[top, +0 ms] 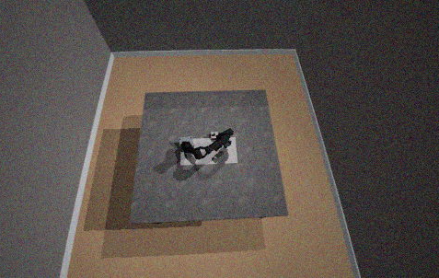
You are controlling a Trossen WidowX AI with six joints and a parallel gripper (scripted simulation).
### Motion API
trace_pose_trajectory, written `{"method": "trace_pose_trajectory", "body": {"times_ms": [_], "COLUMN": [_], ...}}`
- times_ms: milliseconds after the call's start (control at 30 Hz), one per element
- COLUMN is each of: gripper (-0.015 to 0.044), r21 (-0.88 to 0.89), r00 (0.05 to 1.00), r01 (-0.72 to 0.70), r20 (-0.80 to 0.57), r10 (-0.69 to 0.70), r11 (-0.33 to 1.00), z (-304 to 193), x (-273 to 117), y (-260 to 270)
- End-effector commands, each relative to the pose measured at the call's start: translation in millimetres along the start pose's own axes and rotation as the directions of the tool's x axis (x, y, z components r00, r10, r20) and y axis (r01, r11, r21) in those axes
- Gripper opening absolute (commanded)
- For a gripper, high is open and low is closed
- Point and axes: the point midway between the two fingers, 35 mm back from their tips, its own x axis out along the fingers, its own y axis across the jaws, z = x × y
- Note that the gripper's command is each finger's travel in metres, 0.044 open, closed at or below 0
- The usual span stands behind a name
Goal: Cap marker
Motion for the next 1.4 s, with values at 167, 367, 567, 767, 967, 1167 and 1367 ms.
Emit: {"method": "trace_pose_trajectory", "body": {"times_ms": [167, 367, 567, 767, 967, 1167, 1367], "gripper": [0.0000, 0.0000, 0.0000, 0.0000, 0.0000, 0.0000, 0.0000], "r21": [-0.004, -0.005, -0.006, -0.005, -0.004, -0.002, -0.002], "r00": [1.000, 1.000, 1.000, 1.000, 1.000, 1.000, 1.000], "r01": [-0.011, -0.015, -0.016, -0.014, -0.010, -0.004, -0.004], "r20": [-0.014, -0.018, -0.020, -0.020, -0.017, -0.012, -0.012], "r10": [0.011, 0.015, 0.016, 0.014, 0.009, 0.004, 0.004], "r11": [1.000, 1.000, 1.000, 1.000, 1.000, 1.000, 1.000], "z": [-24.7, -43.9, -64.0, -84.8, -106.2, -125.6, -126.2], "x": [-15.2, -25.2, -34.9, -44.3, -53.3, -60.9, -57.5], "y": [17.2, 28.1, 37.3, 44.7, 50.4, 53.9, 53.8]}}
